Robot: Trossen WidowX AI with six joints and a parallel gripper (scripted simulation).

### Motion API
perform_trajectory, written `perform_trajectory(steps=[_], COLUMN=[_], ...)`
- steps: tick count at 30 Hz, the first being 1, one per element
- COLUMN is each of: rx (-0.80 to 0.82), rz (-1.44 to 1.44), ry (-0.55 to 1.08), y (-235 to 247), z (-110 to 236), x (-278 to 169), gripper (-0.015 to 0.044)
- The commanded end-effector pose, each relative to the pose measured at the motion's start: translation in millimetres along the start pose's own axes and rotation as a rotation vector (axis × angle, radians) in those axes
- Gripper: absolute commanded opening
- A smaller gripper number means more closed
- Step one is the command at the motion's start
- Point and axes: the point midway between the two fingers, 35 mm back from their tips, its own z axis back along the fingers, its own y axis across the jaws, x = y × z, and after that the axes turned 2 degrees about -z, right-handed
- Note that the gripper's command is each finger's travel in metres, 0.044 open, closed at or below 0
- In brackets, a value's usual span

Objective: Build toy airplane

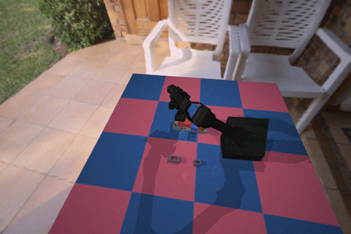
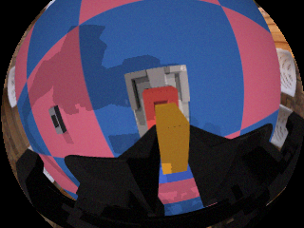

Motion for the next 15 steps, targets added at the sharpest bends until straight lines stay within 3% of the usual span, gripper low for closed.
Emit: perform_trajectory(steps=[1,15], rx=[0.005,0.006], rz=[-0.01,-0.01], ry=[-0.002,-0.001], y=[-0.4,-0.1], z=[-5.3,-27.9], x=[-0.9,-1.5], gripper=[0.0065,0.0065])
